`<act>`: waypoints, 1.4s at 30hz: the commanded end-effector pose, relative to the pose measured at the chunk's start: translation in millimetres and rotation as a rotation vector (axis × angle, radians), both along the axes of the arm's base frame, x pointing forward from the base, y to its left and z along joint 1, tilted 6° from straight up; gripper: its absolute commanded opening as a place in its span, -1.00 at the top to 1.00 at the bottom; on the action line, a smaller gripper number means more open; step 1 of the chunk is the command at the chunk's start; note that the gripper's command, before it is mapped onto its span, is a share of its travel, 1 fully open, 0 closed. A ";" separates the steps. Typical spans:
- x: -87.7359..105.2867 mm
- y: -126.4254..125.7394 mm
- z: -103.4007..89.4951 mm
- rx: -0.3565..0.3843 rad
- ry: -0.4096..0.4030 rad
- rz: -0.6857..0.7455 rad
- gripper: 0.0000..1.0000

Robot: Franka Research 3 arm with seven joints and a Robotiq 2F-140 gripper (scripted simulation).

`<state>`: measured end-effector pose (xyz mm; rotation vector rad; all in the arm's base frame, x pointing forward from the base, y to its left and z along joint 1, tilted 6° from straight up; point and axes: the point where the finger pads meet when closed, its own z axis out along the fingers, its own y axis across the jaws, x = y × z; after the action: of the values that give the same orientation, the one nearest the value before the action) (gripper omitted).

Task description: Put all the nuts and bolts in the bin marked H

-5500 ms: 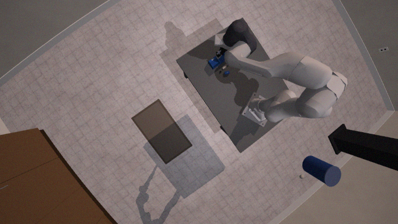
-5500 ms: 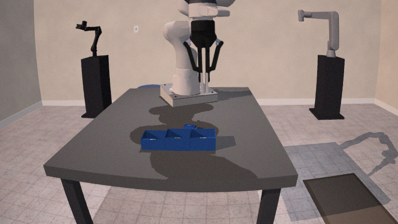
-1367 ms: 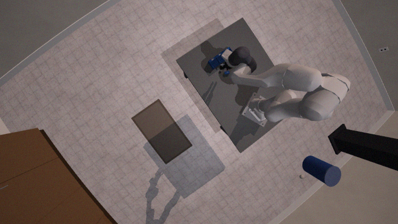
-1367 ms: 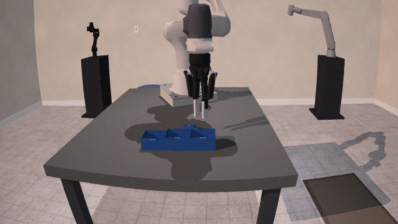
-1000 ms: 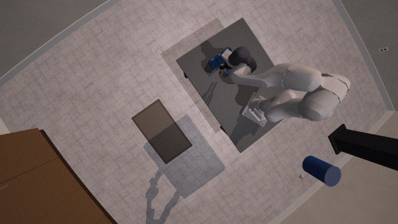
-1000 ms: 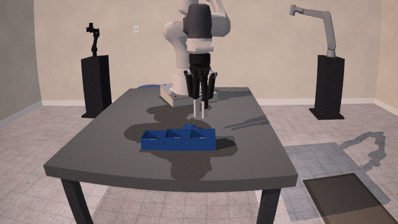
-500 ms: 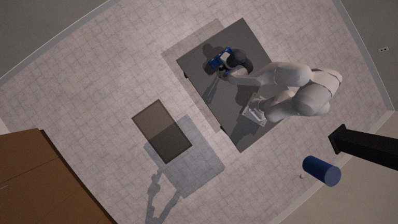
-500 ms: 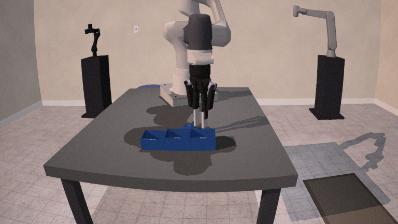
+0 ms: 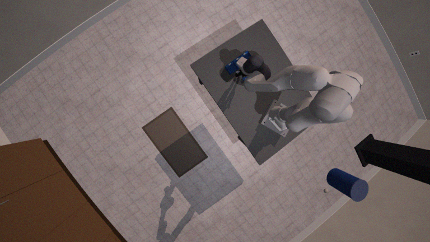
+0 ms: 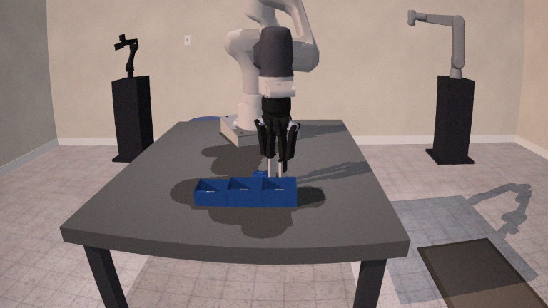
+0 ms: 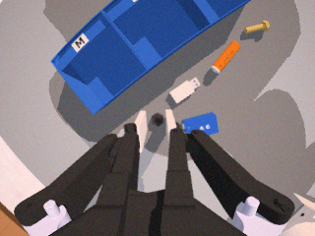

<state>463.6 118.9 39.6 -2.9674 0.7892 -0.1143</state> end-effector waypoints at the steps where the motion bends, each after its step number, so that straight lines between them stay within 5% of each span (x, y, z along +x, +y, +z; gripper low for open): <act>1: 2.3 2.5 -2.6 0.004 -0.008 0.003 0.63; 25: -1.4 0.4 -7.1 0.004 -0.008 0.003 0.63; 26: -1.4 0.4 -7.1 0.004 -0.008 0.003 0.87; 42: -1.4 0.4 -7.1 0.004 -0.008 0.003 0.87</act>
<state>462.2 119.2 32.0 -2.9641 0.7883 -0.1220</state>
